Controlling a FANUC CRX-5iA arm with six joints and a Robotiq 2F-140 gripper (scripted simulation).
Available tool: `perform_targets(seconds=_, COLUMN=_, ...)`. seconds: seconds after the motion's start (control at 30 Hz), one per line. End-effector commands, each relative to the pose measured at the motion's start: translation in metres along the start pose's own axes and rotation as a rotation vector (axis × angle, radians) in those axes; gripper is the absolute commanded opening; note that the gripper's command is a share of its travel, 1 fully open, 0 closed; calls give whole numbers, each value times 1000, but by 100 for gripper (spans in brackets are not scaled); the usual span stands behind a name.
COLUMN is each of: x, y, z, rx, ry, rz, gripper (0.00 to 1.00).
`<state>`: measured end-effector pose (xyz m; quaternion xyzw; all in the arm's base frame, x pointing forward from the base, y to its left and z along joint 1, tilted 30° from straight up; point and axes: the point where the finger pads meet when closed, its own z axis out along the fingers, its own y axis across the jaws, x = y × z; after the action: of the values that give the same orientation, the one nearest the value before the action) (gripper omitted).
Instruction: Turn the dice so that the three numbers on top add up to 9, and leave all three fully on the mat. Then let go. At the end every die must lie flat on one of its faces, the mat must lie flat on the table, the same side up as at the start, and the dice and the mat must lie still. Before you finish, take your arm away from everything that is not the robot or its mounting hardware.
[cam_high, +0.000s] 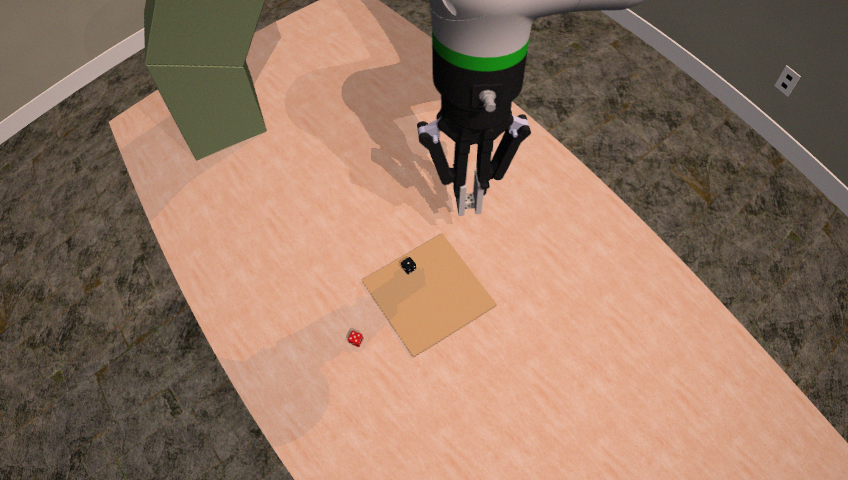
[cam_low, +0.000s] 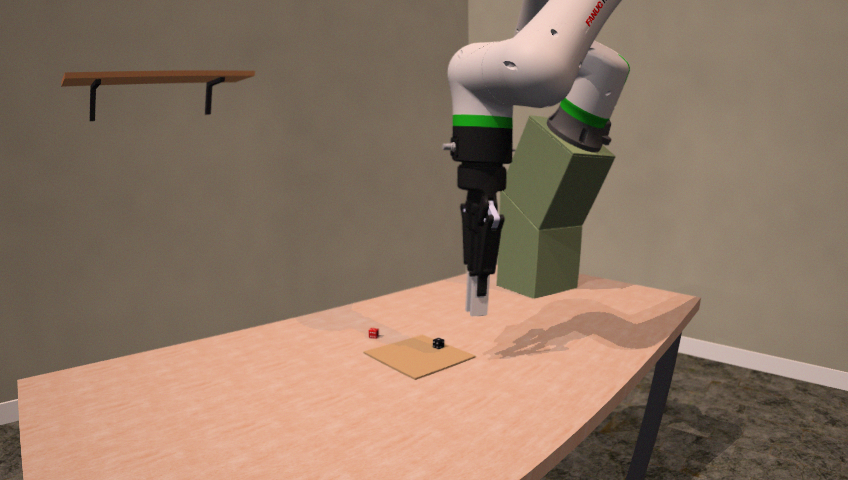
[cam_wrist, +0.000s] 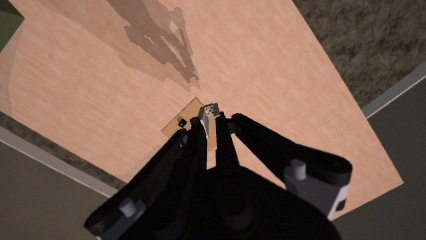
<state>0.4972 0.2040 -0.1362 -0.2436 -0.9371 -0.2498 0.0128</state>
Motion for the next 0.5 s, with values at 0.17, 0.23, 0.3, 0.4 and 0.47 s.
perform_targets(seconds=0.17, x=-4, y=14, z=0, rx=-15, ry=2, rz=-315, gripper=7)
perform_targets(seconds=0.23, x=-5, y=17, z=0, rx=-15, ry=2, rz=-371, gripper=7)
perform_targets(seconds=0.3, x=-5, y=17, z=0, rx=-15, ry=2, rz=-371, gripper=7)
perform_targets(seconds=0.4, x=-6, y=22, z=1, rx=-15, ry=1, rz=-480, gripper=7)
perform_targets(seconds=0.47, x=-6, y=25, z=1, rx=-15, ry=0, rz=-546, gripper=7)
